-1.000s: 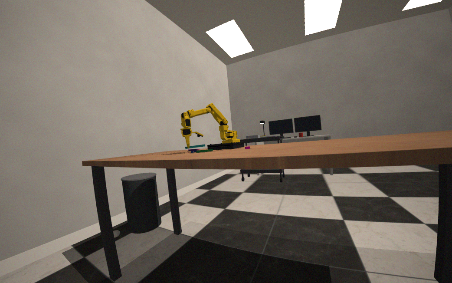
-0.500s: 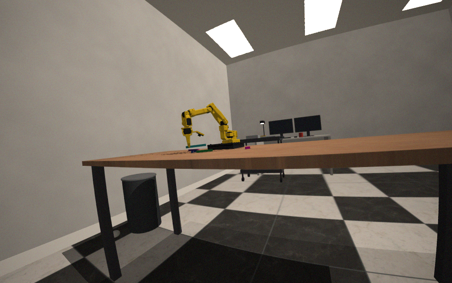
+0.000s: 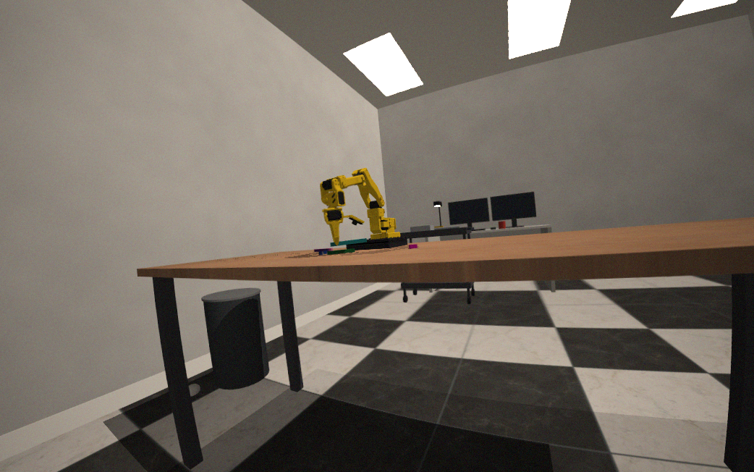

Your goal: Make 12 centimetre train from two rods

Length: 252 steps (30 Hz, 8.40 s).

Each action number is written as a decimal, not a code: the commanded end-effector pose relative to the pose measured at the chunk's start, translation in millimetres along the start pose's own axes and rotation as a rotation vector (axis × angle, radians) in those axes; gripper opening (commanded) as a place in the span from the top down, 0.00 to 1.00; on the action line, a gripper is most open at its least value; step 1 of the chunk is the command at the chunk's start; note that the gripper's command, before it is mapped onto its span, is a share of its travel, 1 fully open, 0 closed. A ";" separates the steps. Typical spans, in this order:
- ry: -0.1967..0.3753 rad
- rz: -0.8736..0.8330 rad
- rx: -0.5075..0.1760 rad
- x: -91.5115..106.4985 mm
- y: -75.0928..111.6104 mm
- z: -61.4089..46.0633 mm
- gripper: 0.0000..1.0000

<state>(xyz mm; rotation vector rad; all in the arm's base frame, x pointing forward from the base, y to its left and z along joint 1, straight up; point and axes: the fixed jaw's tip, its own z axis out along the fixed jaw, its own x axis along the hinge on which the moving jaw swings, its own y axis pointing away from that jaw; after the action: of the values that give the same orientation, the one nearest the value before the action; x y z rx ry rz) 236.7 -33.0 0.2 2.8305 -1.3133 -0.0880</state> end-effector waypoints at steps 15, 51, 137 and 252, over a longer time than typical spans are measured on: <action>0.033 -0.001 0.018 -90.4 -59.5 1.7 1.00; 0.046 0.008 0.053 -98.4 -65.8 -6.1 1.00; 0.035 0.002 0.018 -98.7 -63.6 21.9 1.00; 0.041 -0.029 0.034 -97.1 -67.7 27.0 1.00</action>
<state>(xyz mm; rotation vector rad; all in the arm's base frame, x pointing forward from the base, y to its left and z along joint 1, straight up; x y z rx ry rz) 227.8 84.5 -20.4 2.8618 -1.3099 0.0122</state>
